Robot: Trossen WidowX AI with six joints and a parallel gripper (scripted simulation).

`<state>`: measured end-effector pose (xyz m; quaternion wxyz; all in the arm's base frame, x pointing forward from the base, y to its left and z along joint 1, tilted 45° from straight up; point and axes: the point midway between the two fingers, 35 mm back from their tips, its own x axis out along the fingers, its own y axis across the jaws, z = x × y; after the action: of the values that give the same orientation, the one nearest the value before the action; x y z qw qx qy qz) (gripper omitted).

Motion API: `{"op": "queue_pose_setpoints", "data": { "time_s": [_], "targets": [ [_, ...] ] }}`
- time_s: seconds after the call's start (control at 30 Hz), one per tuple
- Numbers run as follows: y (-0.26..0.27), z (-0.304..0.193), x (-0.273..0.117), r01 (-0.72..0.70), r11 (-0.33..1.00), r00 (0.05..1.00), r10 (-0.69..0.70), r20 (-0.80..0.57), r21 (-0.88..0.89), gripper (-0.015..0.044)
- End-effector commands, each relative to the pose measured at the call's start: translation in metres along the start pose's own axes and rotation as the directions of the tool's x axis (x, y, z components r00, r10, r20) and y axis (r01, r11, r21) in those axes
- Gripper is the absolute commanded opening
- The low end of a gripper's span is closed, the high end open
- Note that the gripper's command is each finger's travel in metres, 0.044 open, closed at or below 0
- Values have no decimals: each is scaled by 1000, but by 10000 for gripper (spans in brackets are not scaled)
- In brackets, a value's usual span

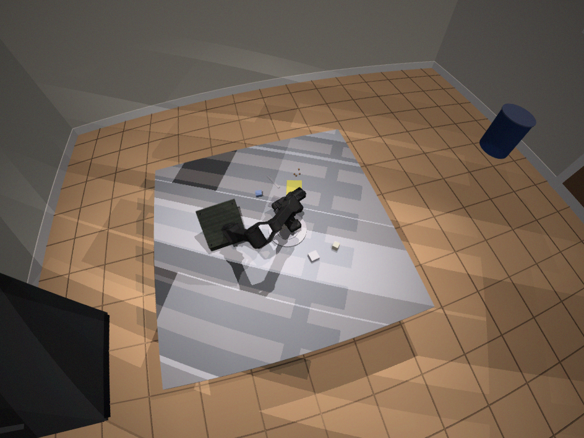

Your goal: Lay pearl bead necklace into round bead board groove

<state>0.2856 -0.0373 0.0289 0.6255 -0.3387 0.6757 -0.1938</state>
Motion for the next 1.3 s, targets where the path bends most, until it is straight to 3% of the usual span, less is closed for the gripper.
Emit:
{"op": "queue_pose_setpoints", "data": {
  "time_s": [0.0,0.47,1.27],
  "targets": [
    [-10,8,-1,4,1000,1000,-4,3,-5,0],
    [-48,30,-1,8,1000,1000,-8,2,-3,0],
    [-49,30,22,9,1000,1000,-9,2,-3,0]
  ]
}}
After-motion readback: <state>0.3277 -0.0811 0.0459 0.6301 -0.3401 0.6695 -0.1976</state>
